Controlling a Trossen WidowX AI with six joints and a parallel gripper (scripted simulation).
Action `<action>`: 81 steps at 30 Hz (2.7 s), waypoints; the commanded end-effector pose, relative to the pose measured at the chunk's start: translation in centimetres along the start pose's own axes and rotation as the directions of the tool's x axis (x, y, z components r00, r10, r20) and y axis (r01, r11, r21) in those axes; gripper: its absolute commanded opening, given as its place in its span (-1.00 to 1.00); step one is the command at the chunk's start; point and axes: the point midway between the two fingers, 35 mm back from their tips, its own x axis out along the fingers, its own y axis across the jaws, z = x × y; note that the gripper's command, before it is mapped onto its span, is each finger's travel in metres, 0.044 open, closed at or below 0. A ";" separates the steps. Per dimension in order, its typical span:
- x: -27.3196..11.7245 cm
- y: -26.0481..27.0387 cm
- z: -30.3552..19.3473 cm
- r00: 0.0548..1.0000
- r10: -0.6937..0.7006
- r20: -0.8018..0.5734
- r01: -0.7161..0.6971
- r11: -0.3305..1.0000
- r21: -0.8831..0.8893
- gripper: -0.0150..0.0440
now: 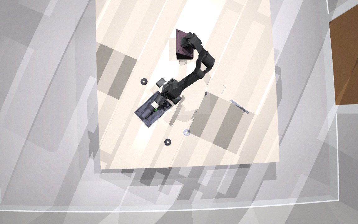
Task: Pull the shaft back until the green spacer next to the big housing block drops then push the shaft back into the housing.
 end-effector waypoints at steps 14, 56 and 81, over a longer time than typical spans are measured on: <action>-0.1 0.1 -0.6 1.000 0.001 -0.003 -0.001 1.000 -0.001 -0.49; -0.1 0.1 -0.9 1.000 0.001 -0.003 -0.001 1.000 -0.001 -0.49; 0.0 0.0 -0.7 1.000 0.001 -0.003 -0.001 1.000 -0.001 -0.49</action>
